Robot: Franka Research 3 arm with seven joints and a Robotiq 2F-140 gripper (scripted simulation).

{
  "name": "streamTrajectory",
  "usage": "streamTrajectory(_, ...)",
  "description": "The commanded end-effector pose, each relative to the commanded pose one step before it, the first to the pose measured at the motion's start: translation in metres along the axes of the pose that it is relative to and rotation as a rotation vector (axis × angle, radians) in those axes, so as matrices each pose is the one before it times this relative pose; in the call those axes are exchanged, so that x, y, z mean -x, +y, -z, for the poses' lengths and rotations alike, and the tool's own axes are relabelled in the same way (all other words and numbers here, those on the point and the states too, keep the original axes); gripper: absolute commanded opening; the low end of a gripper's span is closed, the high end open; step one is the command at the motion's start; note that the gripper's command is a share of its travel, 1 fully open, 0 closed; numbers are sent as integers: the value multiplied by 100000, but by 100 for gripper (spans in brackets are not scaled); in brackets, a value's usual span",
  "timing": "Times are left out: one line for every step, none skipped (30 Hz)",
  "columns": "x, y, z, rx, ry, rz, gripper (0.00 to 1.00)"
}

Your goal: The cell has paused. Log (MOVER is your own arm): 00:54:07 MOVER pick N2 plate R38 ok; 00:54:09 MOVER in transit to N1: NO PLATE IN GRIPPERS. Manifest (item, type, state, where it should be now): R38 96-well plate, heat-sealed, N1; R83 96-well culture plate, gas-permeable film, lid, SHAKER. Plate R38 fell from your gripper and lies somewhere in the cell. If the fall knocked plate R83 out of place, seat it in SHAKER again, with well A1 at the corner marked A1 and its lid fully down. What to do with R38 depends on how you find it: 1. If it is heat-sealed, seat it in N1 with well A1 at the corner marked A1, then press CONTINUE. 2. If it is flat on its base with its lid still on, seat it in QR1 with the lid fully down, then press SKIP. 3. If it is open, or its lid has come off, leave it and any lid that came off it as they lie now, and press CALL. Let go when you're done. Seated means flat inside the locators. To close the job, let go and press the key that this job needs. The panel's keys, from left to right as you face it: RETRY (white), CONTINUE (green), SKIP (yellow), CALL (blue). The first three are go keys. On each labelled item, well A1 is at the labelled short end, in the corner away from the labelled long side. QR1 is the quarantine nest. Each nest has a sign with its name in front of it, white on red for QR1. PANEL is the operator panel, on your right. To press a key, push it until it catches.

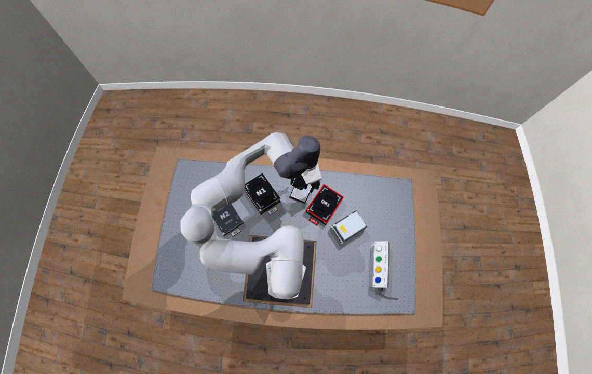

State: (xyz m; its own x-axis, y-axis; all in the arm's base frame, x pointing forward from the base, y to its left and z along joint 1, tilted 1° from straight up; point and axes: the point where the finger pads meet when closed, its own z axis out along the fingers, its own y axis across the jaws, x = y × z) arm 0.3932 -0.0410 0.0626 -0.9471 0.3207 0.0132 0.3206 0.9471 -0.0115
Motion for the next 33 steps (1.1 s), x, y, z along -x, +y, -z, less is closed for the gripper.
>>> streamTrajectory(387,-205,-587,-348,-1208,537,70)
streamTrajectory(0,0,-159,-1,0,0,70)
streamTrajectory(0,-1,-144,-2,0,-1,70)
streamTrajectory(0,0,-130,1,0,0,70)
streamTrajectory(-1,1,-116,4,0,1,70)
streamTrajectory(1,-1,-101,-3,0,-1,70)
streamTrajectory(0,-1,-88,-2,0,0,70)
streamTrajectory(0,0,-75,0,0,0,70)
streamTrajectory(0,0,-62,1,0,0,70)
streamTrajectory(0,0,-50,1,0,0,70)
streamTrajectory(0,0,-39,1,0,0,70)
streamTrajectory(0,0,0,0,0,0,70)
streamTrajectory(0,0,0,0,0,0,70)
streamTrajectory(0,0,-29,1,0,0,70)
streamTrajectory(0,0,-20,1,0,0,70)
streamTrajectory(0,0,-13,1,0,0,70)
streamTrajectory(0,0,-7,0,0,0,70)
streamTrajectory(0,0,-3,0,0,0,70)
streamTrajectory(0,0,0,0,0,0,70)
streamTrajectory(0,0,0,0,0,0,70)
streamTrajectory(0,0,0,0,0,0,70)
streamTrajectory(0,0,0,0,0,0,70)
streamTrajectory(0,0,0,0,0,0,70)
streamTrajectory(0,0,0,0,0,0,70)
streamTrajectory(0,0,0,0,0,0,70)
streamTrajectory(0,0,0,0,0,0,70)
streamTrajectory(0,0,0,0,0,0,70)
streamTrajectory(0,0,0,0,0,0,70)
streamTrajectory(0,0,0,0,0,0,70)
streamTrajectory(0,0,0,0,0,0,70)
streamTrajectory(0,0,0,0,0,0,70)
streamTrajectory(0,0,0,0,0,0,70)
streamTrajectory(0,0,0,0,0,0,70)
